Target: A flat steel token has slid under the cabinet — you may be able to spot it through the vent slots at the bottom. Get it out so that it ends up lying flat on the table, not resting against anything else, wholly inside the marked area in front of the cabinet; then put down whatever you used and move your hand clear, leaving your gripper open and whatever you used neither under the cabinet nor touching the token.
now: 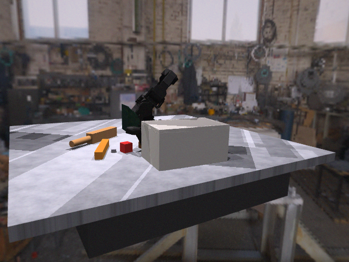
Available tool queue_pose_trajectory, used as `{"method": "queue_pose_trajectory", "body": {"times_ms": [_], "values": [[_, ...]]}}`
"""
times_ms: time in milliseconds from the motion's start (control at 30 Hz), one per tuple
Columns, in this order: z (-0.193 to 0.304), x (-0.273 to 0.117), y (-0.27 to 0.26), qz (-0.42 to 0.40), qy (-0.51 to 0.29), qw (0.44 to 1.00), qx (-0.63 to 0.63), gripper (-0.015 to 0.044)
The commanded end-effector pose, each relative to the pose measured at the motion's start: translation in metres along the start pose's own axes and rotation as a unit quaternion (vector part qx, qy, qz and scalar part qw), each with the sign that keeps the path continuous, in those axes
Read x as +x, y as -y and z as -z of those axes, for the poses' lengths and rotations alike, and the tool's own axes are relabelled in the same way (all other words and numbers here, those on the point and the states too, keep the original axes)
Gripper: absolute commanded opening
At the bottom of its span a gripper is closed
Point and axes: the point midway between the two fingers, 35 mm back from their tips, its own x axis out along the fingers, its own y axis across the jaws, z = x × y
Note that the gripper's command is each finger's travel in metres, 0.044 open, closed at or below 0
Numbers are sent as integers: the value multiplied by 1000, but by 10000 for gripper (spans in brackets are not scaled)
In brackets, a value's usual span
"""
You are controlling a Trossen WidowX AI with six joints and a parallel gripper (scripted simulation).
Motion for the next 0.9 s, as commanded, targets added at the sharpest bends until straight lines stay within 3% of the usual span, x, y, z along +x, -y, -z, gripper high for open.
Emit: {"method": "queue_pose_trajectory", "body": {"times_ms": [0, 867], "values": [[-2, 1, -9, -3, 0, 1000, -3, 0], [12, 1, -11, -3, 0, 1000, -3, 0]]}}
